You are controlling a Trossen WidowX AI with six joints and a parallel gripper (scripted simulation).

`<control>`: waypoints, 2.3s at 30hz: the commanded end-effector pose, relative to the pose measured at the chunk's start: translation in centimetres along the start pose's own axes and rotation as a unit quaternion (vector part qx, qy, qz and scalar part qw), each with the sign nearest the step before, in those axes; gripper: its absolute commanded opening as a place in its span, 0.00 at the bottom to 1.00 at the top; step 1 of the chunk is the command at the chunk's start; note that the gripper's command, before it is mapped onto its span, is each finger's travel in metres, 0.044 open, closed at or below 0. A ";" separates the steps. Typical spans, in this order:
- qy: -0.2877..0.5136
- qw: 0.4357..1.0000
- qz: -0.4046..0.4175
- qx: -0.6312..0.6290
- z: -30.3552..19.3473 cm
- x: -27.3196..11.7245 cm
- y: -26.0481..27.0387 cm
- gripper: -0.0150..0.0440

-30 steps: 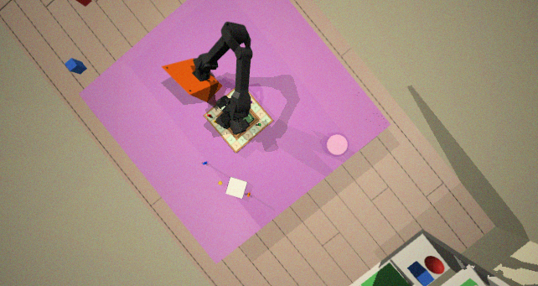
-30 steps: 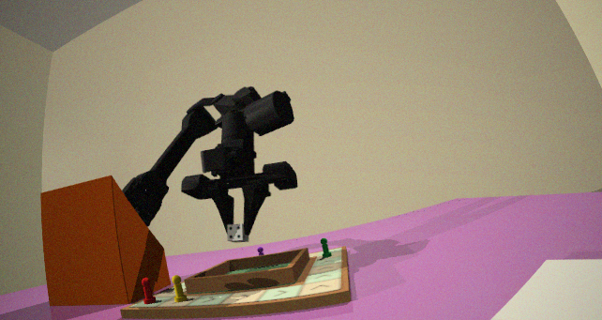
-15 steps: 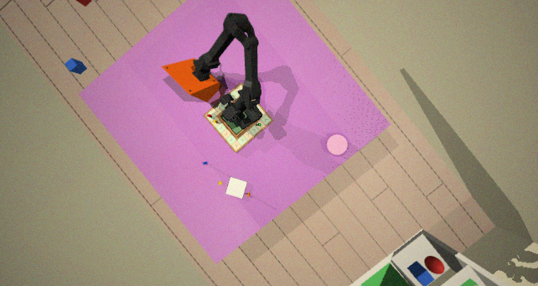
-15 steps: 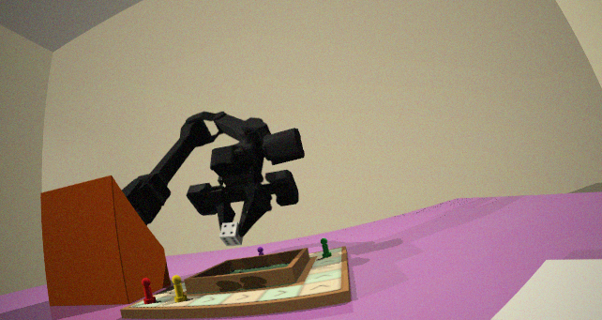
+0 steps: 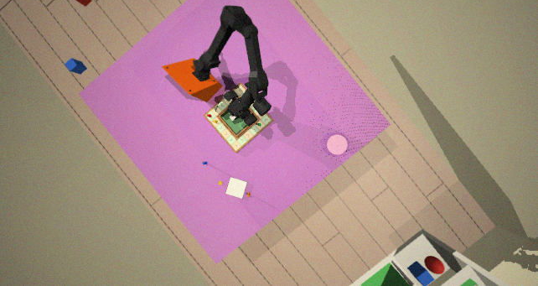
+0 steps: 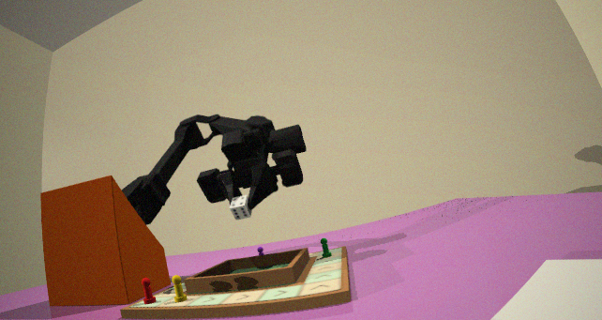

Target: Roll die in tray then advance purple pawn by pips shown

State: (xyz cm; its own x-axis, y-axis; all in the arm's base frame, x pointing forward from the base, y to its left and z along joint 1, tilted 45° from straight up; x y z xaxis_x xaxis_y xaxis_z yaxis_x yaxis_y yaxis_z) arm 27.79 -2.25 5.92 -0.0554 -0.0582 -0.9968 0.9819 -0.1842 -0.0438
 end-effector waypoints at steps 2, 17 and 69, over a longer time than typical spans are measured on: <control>-0.004 1.000 -0.001 -0.001 0.3 -0.8 -0.2 0.25; -0.001 1.000 -0.002 0.001 0.2 -0.7 -0.1 0.25; 0.373 0.853 0.096 -0.352 -0.6 -0.4 -0.7 0.64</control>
State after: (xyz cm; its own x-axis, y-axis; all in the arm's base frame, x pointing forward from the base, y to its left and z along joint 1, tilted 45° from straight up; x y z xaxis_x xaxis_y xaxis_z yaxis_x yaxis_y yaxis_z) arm 27.26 -4.26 4.59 -0.0282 0.6518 -0.7578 0.9888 0.1294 0.0745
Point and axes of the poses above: the point midway between the two fingers, 35 mm back from their tips, its own x axis out along the fingers, its own y axis across the jaws, z = x × y, the point moved 4 cm from there along -x, back along the fingers, and after that the axes turned 7 degrees about x, right-handed, at the moved point
